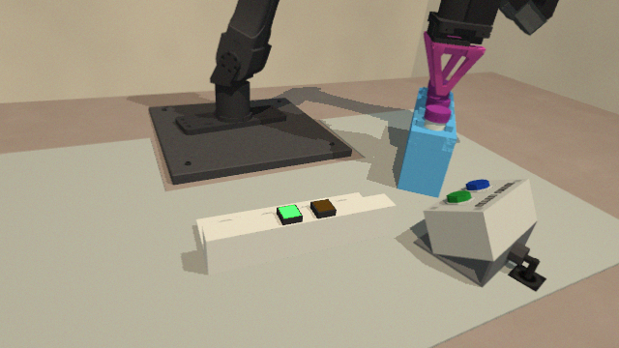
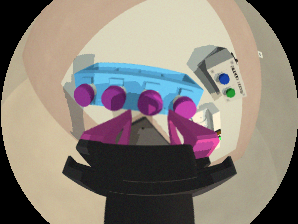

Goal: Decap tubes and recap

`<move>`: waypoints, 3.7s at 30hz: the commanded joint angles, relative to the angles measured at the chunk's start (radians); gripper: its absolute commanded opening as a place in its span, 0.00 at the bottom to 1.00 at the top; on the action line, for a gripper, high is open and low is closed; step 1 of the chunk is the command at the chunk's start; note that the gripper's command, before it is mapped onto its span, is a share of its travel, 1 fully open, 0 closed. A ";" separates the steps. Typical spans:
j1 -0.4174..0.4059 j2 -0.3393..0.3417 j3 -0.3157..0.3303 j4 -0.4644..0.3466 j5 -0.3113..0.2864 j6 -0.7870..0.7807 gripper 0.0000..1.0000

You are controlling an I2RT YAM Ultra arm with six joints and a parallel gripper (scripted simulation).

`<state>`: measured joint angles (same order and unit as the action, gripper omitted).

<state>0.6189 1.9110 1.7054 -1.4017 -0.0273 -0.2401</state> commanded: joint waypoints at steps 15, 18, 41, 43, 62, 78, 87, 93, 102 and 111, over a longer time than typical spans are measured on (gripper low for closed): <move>0.001 -0.008 -0.057 0.078 -0.001 -0.004 0.49; 0.002 -0.008 -0.063 0.084 -0.001 -0.004 0.49; 0.003 -0.007 -0.091 0.113 -0.001 -0.003 0.00; 0.003 -0.007 -0.091 0.113 -0.001 -0.003 0.00; 0.003 -0.007 -0.092 0.113 -0.001 0.137 0.00; 0.003 -0.007 -0.092 0.113 -0.001 0.417 0.00; 0.003 -0.007 -0.092 0.113 -0.001 0.486 0.00; 0.003 -0.007 -0.092 0.113 -0.001 0.486 0.00; 0.003 -0.007 -0.092 0.113 -0.001 0.486 0.00; 0.003 -0.007 -0.092 0.113 -0.001 0.486 0.00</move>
<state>0.6220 1.9102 1.6104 -1.2888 -0.0261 0.1307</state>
